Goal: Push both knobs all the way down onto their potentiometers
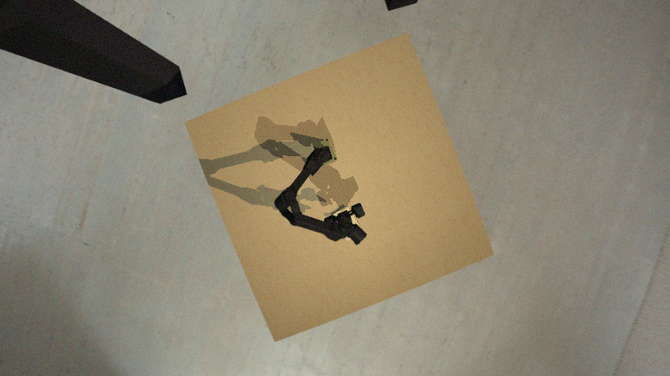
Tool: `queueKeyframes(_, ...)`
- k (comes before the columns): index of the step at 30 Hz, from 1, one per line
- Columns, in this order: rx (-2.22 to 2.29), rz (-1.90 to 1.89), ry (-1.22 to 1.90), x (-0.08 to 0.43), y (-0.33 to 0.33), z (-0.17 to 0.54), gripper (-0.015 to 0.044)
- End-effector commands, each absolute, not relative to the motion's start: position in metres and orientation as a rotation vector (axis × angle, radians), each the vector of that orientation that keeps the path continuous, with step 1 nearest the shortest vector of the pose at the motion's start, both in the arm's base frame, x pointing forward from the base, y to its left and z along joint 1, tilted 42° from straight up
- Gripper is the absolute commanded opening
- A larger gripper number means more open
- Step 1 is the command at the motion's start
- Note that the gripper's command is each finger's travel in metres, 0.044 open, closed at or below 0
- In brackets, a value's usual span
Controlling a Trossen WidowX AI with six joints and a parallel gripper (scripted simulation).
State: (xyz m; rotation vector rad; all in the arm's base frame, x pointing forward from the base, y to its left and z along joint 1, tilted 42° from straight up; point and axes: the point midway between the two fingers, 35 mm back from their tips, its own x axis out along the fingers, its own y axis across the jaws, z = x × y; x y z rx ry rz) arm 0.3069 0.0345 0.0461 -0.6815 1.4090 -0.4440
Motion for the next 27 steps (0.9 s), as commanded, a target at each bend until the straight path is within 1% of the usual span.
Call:
queueKeyframes(1,-0.678,-0.446,1.414,0.268,0.034,0.042,0.0440)
queueKeyframes(3,-0.680,-0.448,1.414,0.246,0.032,0.040,0.0440)
queueKeyframes(5,-0.681,-0.449,1.413,0.239,0.031,0.039,0.0440)
queueKeyframes(27,-0.681,-0.449,1.413,0.239,0.031,0.039,0.0440)
